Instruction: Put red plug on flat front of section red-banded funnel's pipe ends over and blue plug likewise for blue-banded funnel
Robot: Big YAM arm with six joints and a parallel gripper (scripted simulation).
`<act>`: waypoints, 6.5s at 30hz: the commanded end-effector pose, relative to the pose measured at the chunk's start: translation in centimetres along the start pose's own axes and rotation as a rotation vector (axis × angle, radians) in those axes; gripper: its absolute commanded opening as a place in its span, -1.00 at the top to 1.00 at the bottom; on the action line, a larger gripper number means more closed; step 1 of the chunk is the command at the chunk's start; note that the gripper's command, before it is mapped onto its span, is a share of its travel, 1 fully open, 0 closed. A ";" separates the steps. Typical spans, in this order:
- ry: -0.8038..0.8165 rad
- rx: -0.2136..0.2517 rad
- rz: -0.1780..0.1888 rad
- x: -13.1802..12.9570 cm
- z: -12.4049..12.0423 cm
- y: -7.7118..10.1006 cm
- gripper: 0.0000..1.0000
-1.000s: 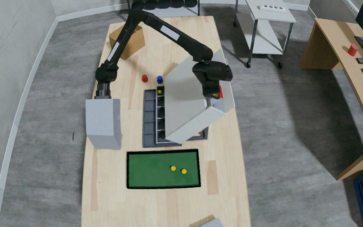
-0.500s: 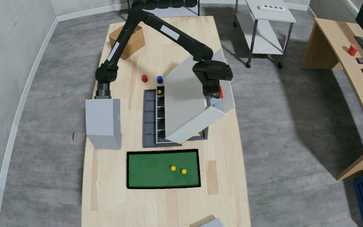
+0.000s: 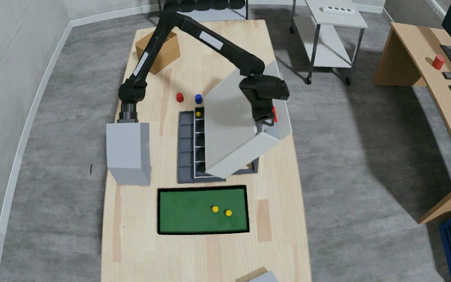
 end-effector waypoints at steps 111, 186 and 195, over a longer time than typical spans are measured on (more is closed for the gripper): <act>0.033 -0.004 0.002 -0.2 2.2 3.9 -0.17; 0.042 -0.004 0.002 0.9 -4.6 7.6 -0.17; 0.031 0.005 0.010 2.0 -11.4 10.0 -0.17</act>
Point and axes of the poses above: the point where the finger pads meet when closed, its own y axis back along the fingers, its own x axis across the jaws, z = x × y, the point moved 4 cm from there along y, back along the fingers, and after that the axes turned 12 degrees about y, right-handed, at the moved point
